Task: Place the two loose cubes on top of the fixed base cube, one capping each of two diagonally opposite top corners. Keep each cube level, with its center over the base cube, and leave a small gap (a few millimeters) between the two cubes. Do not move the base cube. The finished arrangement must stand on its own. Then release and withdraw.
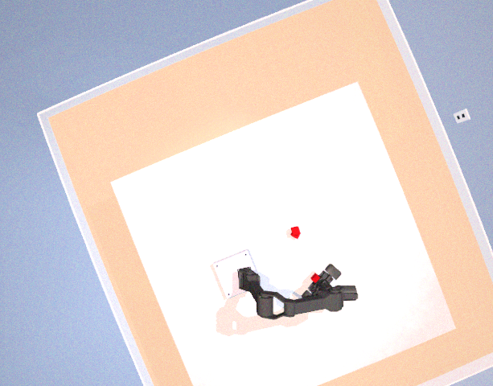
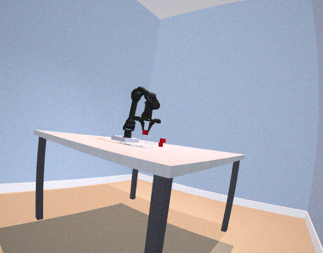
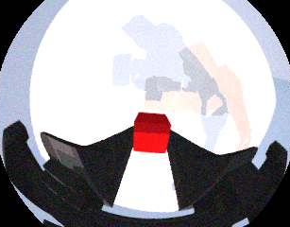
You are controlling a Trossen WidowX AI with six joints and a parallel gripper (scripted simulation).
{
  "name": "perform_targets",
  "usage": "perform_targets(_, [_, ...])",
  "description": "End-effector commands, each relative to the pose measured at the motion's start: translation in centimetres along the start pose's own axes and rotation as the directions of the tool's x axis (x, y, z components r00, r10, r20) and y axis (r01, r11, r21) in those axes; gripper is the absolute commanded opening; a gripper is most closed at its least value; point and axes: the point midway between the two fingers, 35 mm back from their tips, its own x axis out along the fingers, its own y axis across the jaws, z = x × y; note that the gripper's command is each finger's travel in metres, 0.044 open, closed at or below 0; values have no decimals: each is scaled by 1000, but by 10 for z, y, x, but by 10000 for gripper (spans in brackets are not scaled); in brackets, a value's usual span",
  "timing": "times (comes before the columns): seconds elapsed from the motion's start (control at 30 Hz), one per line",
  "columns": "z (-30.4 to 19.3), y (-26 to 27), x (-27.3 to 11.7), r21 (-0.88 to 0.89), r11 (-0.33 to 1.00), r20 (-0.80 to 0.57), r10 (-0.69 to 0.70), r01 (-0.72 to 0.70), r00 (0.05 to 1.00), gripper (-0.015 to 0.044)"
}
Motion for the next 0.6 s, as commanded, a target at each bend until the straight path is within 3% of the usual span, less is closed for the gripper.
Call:
perform_targets(0.0, [0, 0, -19, 2, 1000, 12, 15, -15, 1000, 105])
perform_targets(0.3, [-2, -1, -28, -5, 1000, 12, 14, -14, 1000, 105])
perform_targets(0.57, [-21, 15, -26, -322, 947, 10, 16, -12, 1000, 105])
